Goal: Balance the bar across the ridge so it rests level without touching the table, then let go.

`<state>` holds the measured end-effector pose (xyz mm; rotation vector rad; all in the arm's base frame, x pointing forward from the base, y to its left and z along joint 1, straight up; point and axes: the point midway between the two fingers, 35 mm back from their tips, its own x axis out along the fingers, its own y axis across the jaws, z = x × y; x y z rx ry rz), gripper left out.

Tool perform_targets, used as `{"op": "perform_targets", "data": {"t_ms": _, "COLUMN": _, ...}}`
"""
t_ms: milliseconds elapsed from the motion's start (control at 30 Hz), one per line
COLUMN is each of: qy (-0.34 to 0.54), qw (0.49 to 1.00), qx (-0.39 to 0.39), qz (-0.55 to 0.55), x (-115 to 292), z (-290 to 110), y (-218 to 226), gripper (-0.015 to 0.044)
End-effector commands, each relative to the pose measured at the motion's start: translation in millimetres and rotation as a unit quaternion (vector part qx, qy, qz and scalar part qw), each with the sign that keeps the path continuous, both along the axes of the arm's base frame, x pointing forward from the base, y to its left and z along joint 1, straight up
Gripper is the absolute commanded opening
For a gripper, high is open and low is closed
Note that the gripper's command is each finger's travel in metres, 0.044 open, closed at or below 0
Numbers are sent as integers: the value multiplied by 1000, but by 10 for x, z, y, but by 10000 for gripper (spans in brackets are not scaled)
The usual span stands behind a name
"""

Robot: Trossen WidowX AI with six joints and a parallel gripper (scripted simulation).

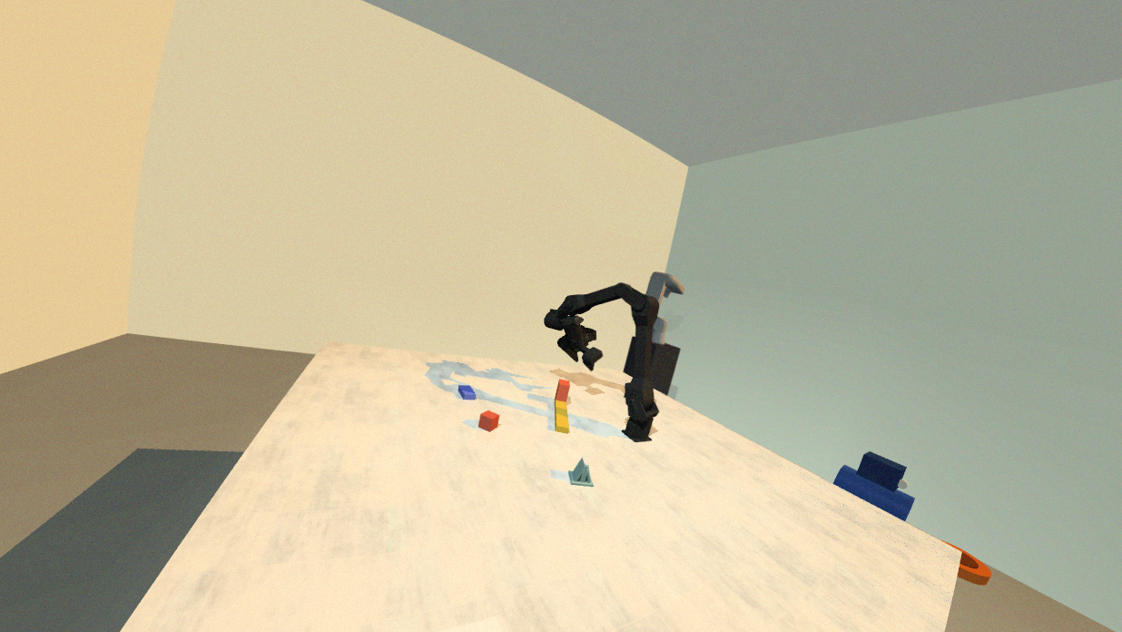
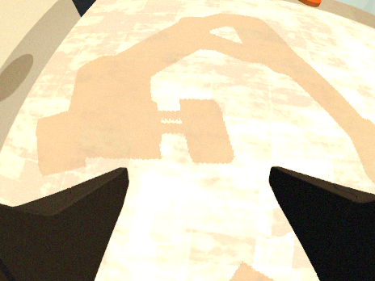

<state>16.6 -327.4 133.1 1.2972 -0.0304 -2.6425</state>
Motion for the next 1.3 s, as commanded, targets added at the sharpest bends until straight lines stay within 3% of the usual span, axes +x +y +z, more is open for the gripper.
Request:
{"op": "perform_targets", "data": {"t_ms": 0, "qy": 0, "qw": 1000, "qx": 2, "qz": 2, "x": 3, "z": 0, "y": 1, "gripper": 374}}
{"op": "perform_targets", "data": {"t_ms": 100, "qy": 0, "qw": 999, "qx": 23, "qz": 34, "x": 42, "z": 6, "y": 22, "gripper": 315}}
{"op": "perform_targets", "data": {"t_ms": 633, "qy": 6, "qw": 953, "qx": 163, "qz": 255, "x": 309, "z": 41, "y": 181, "gripper": 315}}
{"op": "perform_targets", "data": {"t_ms": 1267, "qy": 23, "qw": 810, "qx": 293, "qz": 507, "x": 605, "z": 87, "y": 405, "gripper": 315}}
